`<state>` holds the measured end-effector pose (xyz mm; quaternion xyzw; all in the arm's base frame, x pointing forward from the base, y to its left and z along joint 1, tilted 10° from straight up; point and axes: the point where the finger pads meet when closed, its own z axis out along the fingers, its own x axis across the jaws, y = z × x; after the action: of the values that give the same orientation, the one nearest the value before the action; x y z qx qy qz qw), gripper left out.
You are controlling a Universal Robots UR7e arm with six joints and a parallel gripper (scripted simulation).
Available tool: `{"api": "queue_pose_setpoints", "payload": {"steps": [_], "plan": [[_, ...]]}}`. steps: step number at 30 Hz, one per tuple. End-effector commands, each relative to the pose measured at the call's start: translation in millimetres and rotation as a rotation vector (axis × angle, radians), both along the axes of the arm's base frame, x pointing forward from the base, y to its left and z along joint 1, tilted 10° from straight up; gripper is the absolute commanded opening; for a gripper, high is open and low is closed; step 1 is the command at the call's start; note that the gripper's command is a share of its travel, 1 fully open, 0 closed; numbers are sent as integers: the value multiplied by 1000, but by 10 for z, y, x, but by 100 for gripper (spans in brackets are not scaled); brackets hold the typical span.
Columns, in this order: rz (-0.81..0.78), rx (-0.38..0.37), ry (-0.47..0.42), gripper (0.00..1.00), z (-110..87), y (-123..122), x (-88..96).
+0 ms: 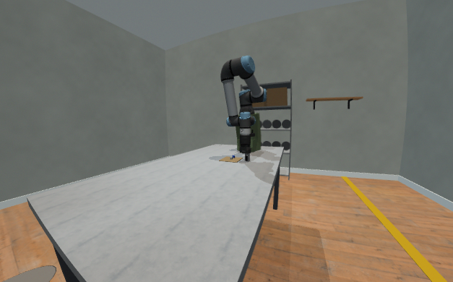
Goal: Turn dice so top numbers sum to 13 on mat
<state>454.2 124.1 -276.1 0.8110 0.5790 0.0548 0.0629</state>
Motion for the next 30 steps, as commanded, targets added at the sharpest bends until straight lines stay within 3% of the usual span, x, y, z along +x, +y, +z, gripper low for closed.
{"api": "queue_pose_setpoints", "payload": {"steps": [1,30], "plan": [[0,0,-1,34,5,1,5],[0,0,-1,34,54,3,-3]]}}
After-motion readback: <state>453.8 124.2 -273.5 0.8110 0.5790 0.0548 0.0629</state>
